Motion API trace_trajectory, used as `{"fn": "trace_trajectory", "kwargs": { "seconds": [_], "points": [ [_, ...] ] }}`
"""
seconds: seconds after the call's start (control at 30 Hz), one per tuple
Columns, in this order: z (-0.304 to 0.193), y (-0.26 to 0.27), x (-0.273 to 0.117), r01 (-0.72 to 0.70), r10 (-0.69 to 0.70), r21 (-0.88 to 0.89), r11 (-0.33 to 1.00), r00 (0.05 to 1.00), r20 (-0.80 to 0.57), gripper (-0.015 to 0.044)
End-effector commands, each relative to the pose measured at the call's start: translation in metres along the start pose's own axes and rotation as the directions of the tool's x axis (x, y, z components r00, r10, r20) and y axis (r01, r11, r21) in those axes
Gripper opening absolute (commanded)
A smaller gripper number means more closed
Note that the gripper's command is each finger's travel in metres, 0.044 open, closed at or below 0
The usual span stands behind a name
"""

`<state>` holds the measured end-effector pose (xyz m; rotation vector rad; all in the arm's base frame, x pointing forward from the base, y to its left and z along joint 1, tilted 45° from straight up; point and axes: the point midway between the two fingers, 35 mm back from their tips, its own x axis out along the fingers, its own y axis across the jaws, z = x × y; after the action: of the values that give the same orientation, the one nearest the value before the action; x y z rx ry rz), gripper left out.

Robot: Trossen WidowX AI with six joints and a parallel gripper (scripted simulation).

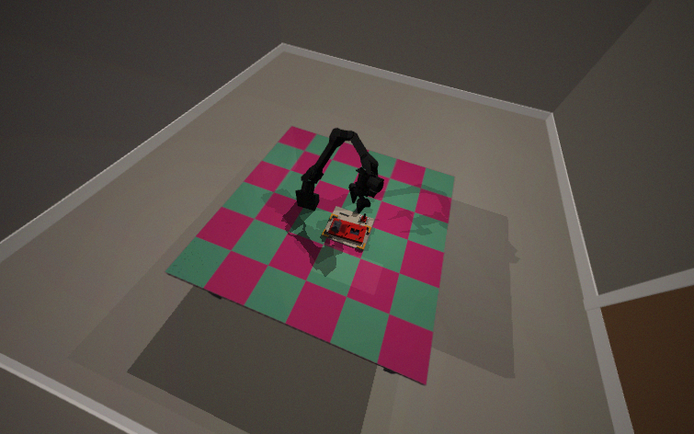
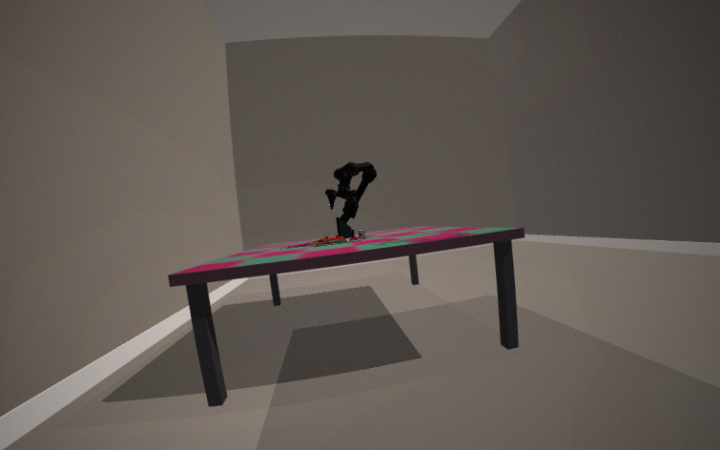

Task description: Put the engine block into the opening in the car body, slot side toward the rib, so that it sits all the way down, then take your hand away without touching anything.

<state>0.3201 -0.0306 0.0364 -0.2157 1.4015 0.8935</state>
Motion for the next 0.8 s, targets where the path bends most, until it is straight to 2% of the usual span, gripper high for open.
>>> {"fn": "trace_trajectory", "kwargs": {
  "seconds": [0.0,0.27,0.53,0.77],
  "points": [
    [0.010,0.015,0.001,-0.049,0.046,0.090,0.995,0.998,0.037,0.0440],
    [0.034,0.052,0.002,-0.189,0.162,0.300,0.935,0.980,0.113,0.0440],
    [0.056,0.090,0.000,-0.329,0.278,0.488,0.808,0.944,0.177,0.0440],
    [0.060,0.097,0.010,-0.340,0.287,0.503,0.795,0.941,0.182,0.0440]
  ]
}}
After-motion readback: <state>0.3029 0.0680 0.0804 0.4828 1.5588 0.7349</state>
